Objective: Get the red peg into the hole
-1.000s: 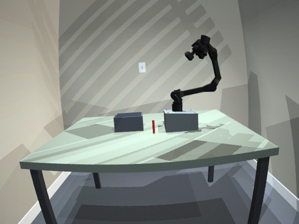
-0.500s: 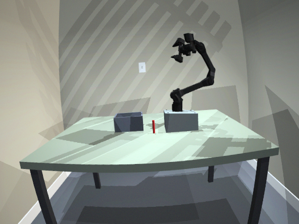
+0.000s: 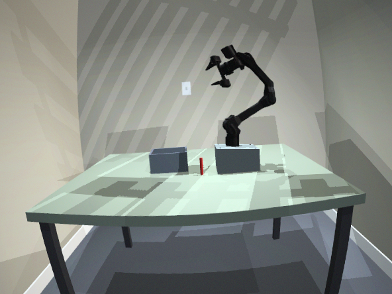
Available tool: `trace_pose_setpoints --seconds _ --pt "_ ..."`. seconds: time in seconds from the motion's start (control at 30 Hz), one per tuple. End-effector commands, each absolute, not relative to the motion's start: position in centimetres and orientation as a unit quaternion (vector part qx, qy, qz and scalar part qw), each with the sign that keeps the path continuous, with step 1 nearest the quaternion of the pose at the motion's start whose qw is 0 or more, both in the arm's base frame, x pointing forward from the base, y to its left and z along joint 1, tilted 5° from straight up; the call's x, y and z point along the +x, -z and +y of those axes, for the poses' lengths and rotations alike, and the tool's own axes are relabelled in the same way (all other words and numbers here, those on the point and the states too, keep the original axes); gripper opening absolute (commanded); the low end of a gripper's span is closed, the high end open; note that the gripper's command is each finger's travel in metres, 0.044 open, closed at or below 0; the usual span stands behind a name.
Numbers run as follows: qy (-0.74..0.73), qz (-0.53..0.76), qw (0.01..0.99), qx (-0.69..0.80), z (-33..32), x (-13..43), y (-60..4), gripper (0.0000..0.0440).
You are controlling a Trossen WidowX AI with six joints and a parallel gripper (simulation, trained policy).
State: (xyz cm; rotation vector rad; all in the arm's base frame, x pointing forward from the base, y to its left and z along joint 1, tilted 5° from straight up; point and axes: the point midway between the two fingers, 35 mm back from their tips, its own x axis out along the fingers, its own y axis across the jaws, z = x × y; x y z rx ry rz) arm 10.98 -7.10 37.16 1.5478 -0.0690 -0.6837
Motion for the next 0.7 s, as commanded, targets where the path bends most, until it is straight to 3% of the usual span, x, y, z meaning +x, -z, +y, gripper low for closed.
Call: trace_pose_setpoints --seconds 0.0,0.67 --pt "0.315 0.026 0.685 0.656 -5.8 12.5 -35.3 0.044" --pt "0.334 0.318 0.745 0.482 1.1 16.2 -25.6 0.044"
